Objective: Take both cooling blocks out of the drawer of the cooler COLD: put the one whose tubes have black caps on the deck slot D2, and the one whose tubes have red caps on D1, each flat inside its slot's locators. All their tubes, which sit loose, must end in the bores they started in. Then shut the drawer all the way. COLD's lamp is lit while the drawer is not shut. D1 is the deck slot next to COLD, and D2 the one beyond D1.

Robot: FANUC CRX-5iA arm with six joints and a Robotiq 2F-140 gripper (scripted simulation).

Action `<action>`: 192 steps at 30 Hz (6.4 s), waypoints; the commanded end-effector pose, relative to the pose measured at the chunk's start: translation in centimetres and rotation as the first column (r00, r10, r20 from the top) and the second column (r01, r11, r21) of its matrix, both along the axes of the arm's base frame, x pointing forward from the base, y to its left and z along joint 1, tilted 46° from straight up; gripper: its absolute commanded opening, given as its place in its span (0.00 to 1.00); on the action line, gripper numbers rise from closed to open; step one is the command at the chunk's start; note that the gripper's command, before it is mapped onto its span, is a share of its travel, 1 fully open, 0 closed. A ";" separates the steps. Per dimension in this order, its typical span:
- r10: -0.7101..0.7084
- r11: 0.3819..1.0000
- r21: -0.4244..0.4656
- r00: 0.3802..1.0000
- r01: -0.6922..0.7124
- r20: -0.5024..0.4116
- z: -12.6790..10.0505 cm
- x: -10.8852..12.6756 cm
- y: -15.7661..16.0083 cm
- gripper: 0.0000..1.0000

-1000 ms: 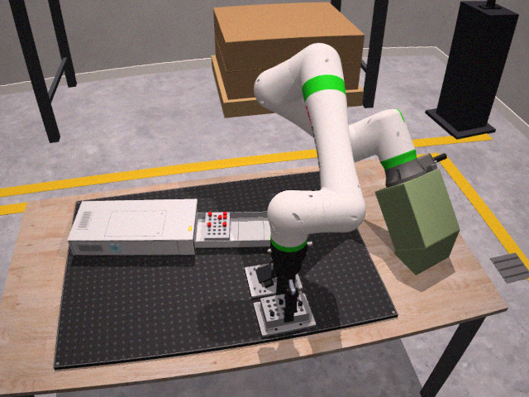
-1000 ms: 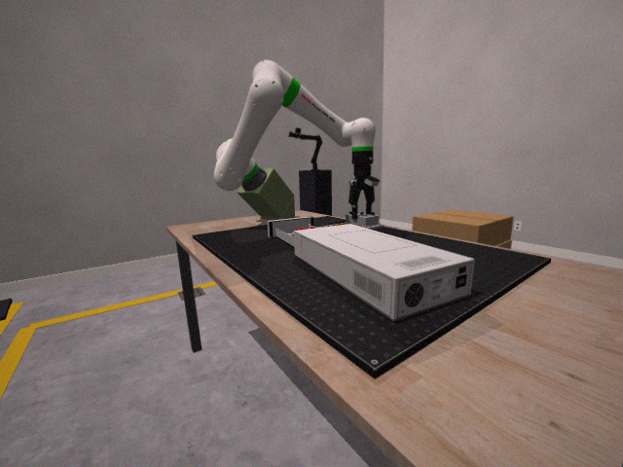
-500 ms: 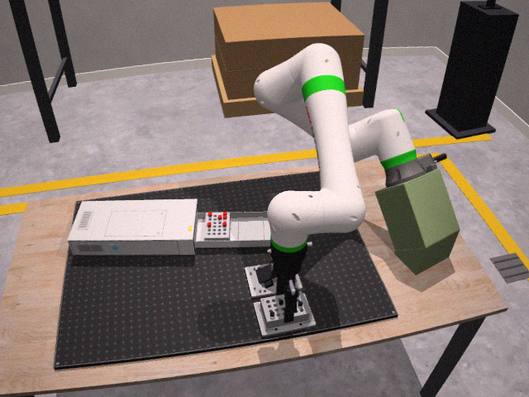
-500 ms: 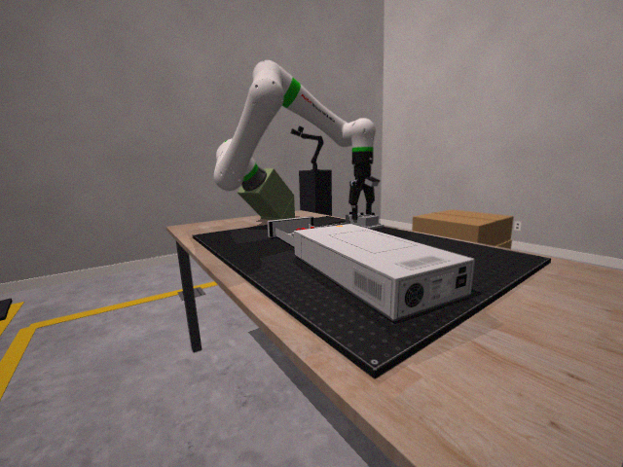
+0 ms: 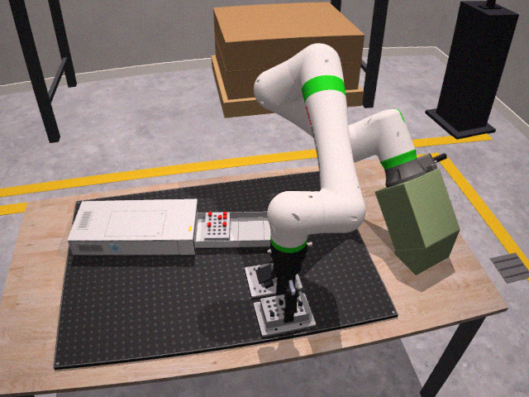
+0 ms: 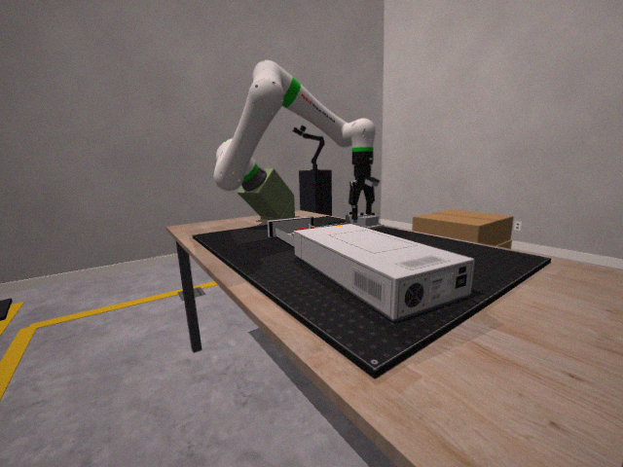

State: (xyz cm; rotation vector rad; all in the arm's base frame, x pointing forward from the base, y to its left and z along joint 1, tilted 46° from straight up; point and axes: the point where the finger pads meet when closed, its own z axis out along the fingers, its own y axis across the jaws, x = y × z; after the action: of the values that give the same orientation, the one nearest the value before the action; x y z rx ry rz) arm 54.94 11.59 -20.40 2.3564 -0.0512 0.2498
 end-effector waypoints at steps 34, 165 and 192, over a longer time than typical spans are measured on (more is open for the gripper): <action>0.002 1.000 0.001 1.000 -0.002 0.001 0.1 0.1 0.1 0.28; 0.002 1.000 0.001 1.000 -0.002 0.001 5.2 -1.2 5.3 0.66; 0.002 1.000 0.001 1.000 -0.002 0.001 7.5 -1.7 7.6 0.66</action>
State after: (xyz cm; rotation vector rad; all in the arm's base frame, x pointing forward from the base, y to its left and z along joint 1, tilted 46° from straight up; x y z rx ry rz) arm 53.24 18.80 -13.19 2.3565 -0.0510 0.2502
